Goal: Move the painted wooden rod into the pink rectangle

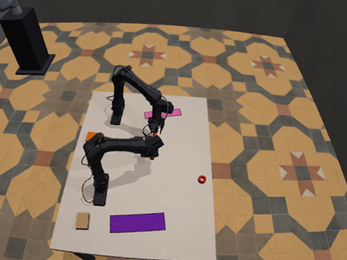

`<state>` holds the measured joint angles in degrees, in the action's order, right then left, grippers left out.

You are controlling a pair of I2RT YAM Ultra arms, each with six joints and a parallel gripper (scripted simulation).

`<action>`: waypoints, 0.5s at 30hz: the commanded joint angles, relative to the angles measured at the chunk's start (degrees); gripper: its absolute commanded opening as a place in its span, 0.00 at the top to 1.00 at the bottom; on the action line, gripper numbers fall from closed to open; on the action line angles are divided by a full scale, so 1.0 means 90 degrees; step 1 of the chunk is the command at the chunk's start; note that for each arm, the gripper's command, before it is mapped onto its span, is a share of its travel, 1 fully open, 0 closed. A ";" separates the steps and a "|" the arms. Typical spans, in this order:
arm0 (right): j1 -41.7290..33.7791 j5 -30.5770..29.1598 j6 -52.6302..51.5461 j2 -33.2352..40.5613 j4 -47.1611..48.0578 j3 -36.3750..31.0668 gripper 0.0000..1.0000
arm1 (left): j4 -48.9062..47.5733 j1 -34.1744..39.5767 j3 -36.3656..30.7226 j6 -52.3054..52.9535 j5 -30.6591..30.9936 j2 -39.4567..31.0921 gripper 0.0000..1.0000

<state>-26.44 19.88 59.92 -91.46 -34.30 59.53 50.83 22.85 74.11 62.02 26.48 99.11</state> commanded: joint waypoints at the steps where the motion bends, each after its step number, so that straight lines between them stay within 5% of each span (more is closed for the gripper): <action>1: -0.0016 0.0107 -0.0013 -0.0011 0.0014 0.0125 0.81 | -0.0082 0.0072 -0.0026 -0.0056 0.0054 -0.0002 0.43; 3: -0.0016 0.0107 -0.0013 -0.0011 0.0014 0.0125 0.81 | -0.0082 0.0072 -0.0026 -0.0056 0.0054 -0.0002 0.43; 5: -0.0016 0.0107 -0.0013 -0.0011 0.0014 0.0125 0.81 | -0.0082 0.0072 -0.0026 -0.0056 0.0054 -0.0002 0.61; 15: -0.0016 0.0106 -0.0014 -0.0011 0.0015 0.0124 0.81 | -0.0082 0.0072 -0.0026 -0.0057 0.0054 -0.0002 0.70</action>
<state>-26.44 19.51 59.46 -91.46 -33.89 59.53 51.03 22.85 74.08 61.95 26.57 99.11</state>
